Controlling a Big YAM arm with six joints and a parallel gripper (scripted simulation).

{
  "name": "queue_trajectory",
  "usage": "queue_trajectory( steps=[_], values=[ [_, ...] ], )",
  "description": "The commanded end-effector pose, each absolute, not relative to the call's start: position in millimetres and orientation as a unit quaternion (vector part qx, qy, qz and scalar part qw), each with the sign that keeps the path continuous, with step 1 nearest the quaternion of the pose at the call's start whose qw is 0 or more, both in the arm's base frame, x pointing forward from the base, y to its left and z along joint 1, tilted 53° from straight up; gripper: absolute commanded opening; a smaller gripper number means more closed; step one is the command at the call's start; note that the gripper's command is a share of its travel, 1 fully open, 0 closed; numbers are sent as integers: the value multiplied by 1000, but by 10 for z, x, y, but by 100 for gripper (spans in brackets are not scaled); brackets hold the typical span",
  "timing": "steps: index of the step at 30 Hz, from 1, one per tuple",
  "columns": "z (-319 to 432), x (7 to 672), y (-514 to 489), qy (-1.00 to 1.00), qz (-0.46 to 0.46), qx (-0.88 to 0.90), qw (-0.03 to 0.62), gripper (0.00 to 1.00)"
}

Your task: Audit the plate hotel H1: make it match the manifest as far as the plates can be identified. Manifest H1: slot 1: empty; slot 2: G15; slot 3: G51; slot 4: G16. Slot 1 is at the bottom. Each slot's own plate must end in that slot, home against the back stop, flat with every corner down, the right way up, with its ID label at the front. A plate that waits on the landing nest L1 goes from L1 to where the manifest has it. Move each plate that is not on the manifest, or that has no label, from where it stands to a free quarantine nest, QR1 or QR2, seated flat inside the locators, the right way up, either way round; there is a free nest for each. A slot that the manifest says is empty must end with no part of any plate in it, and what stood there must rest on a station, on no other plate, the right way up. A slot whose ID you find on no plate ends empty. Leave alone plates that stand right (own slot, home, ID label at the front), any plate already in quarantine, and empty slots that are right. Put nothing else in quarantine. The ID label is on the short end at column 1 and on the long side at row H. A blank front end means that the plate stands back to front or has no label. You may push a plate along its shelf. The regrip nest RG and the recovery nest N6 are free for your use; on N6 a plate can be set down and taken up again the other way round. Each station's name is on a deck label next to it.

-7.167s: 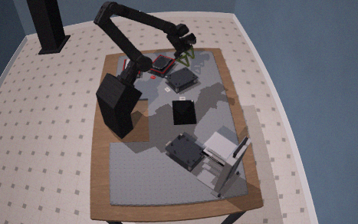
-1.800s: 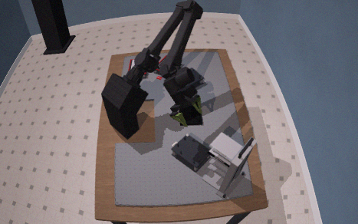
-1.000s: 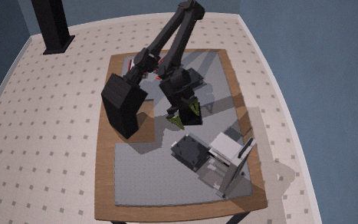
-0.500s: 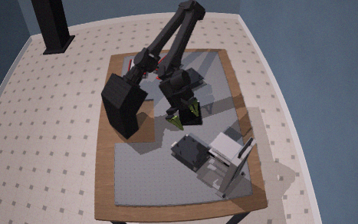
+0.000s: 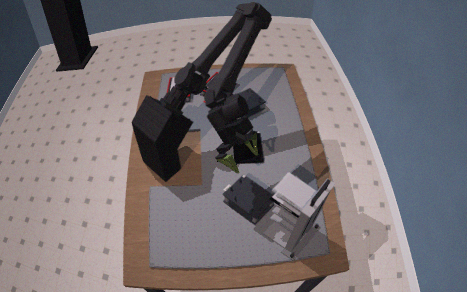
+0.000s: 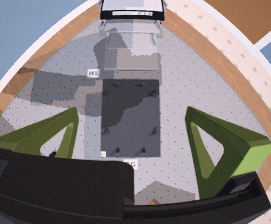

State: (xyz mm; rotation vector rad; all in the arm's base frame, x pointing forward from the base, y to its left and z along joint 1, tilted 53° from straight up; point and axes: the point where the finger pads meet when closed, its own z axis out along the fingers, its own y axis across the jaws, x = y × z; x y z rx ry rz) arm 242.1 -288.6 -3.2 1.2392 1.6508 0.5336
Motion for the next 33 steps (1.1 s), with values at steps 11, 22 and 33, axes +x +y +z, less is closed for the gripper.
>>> queue_trajectory(
  steps=[11,22,33],
  values=[
    [-158,2715,-2891,672,219,505,496,100],
    [-200,2742,-2986,669,222,516,487,100],
    [-182,2857,-3090,670,223,513,489,100]
  ],
)
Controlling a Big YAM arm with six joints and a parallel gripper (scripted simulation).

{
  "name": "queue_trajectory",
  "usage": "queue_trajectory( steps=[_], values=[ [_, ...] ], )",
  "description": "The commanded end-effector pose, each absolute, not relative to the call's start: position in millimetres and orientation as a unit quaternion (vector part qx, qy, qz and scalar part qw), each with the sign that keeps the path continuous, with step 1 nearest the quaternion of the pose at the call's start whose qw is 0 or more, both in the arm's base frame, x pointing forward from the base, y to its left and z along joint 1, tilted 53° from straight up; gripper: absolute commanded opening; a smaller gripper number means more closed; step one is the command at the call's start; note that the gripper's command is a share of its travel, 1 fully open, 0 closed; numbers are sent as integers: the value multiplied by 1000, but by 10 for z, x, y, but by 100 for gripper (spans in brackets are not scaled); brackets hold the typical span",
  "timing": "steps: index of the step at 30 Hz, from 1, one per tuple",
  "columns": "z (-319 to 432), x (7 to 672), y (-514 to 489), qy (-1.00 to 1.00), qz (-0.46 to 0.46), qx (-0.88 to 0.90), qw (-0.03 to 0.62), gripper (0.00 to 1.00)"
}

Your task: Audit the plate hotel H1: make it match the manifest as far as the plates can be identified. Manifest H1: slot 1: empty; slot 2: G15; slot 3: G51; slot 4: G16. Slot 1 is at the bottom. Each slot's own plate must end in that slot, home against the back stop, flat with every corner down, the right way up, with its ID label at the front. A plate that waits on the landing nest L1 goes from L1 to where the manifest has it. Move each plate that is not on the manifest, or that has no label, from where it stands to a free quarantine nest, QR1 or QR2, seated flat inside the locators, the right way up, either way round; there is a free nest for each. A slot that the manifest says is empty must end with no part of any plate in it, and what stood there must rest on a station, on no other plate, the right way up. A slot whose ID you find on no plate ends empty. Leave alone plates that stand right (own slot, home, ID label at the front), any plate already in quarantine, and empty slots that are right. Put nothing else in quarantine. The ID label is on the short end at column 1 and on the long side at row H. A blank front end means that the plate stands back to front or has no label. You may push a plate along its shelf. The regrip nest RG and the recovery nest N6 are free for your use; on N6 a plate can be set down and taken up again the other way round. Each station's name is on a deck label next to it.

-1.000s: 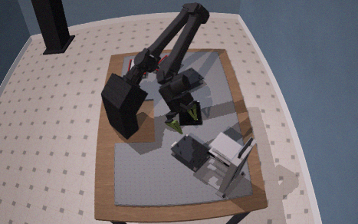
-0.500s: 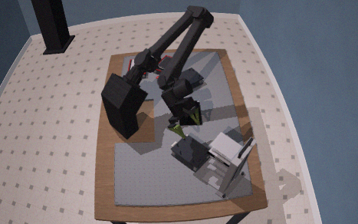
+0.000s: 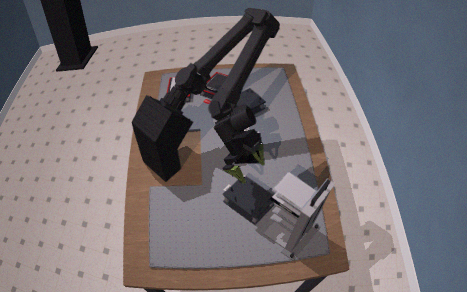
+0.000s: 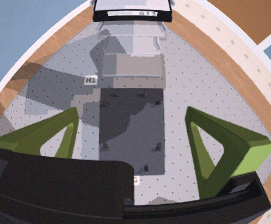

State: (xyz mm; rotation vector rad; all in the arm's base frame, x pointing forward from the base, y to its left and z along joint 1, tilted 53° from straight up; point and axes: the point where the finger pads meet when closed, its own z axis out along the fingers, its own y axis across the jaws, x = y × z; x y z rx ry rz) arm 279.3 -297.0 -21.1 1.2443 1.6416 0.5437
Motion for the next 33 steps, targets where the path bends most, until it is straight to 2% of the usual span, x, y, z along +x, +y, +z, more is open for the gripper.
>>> queue_trajectory(
  steps=[1,33],
  values=[
    [-183,2853,-3112,669,222,514,489,100],
    [-193,3119,-3371,671,225,512,487,100]
  ],
)
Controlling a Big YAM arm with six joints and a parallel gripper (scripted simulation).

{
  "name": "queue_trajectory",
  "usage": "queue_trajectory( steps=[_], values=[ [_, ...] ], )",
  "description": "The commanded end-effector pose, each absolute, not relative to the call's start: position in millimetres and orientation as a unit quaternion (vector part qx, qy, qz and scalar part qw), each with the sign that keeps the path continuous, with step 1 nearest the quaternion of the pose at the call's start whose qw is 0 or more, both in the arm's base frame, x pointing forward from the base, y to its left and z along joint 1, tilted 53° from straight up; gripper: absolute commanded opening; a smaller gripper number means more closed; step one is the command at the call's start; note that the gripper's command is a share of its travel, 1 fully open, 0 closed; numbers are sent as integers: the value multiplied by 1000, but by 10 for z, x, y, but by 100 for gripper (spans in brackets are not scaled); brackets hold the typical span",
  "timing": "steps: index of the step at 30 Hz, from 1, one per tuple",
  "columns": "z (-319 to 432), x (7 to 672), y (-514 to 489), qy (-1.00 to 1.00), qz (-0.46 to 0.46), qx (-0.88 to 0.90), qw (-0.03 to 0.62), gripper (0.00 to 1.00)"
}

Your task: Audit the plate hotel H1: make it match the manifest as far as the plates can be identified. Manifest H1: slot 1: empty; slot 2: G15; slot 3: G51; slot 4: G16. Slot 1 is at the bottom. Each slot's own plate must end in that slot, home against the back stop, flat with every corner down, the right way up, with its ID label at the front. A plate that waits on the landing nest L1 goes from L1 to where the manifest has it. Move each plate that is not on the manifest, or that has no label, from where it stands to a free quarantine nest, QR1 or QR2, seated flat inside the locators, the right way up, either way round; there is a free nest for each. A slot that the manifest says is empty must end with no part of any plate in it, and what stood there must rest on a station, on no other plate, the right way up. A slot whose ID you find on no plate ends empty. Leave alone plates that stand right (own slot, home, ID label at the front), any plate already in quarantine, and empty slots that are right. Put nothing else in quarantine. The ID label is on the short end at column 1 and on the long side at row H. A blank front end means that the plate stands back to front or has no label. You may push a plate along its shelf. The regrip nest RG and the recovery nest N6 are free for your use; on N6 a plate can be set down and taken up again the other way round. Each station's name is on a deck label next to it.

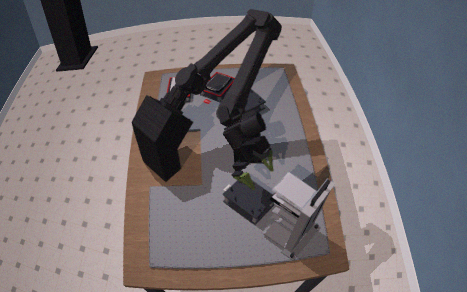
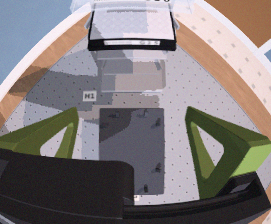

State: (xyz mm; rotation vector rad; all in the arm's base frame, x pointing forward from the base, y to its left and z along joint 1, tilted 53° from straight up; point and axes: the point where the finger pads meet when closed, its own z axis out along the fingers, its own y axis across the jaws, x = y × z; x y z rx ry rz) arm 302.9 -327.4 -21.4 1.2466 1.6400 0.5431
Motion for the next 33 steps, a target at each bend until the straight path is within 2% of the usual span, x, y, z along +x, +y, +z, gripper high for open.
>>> queue_trajectory(
  steps=[1,33],
  values=[
    [-191,3116,-3393,670,224,513,487,100],
    [-188,3334,-3703,669,223,515,488,100]
  ],
)
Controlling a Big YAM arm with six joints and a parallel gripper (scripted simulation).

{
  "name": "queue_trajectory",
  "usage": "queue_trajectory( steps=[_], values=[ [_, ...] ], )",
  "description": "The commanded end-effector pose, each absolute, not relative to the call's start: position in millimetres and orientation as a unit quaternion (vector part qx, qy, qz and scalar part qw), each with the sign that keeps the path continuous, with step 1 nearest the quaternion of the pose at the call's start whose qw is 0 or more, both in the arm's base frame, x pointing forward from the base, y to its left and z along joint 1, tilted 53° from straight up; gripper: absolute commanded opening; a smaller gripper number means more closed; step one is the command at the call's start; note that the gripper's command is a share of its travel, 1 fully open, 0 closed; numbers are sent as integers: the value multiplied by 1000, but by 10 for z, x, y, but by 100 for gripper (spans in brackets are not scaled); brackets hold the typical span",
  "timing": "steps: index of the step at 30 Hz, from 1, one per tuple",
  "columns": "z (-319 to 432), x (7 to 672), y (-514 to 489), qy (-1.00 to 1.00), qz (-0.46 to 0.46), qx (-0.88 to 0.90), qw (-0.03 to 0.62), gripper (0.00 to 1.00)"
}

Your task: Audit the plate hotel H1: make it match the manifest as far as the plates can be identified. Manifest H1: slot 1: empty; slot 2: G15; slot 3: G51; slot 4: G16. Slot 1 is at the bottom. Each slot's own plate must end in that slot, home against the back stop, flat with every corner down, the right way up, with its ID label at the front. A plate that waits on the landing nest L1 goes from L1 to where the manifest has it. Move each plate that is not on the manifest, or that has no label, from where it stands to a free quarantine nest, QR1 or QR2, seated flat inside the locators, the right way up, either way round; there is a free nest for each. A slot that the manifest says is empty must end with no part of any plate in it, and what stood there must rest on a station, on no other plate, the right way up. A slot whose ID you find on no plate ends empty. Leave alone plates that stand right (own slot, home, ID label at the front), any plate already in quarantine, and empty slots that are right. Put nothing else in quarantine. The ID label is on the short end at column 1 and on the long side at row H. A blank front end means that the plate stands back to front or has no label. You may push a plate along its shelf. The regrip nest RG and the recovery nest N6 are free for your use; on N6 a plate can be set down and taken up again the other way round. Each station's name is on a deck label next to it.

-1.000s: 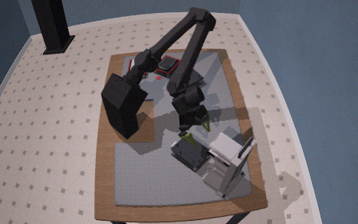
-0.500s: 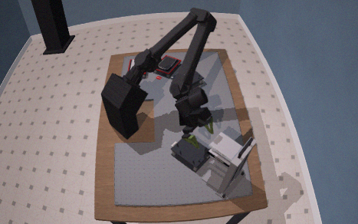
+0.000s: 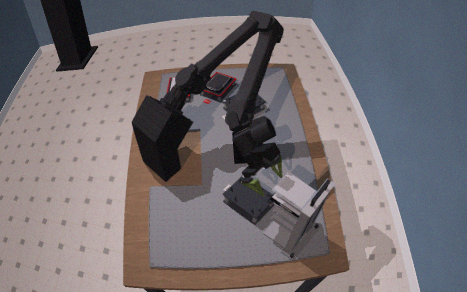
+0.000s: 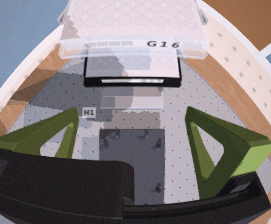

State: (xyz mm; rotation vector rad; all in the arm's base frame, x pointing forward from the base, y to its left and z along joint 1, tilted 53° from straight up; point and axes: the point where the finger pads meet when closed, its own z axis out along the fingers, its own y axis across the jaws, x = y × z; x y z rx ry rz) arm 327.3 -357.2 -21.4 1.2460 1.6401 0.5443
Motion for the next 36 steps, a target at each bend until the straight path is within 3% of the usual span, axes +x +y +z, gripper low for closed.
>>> queue_trajectory(
  steps=[1,35,36],
  values=[
    [-188,3346,-3711,669,223,514,488,100],
    [-131,3509,-3988,669,216,510,496,100],
    [-131,3509,-3988,669,216,510,496,86]
  ],
)
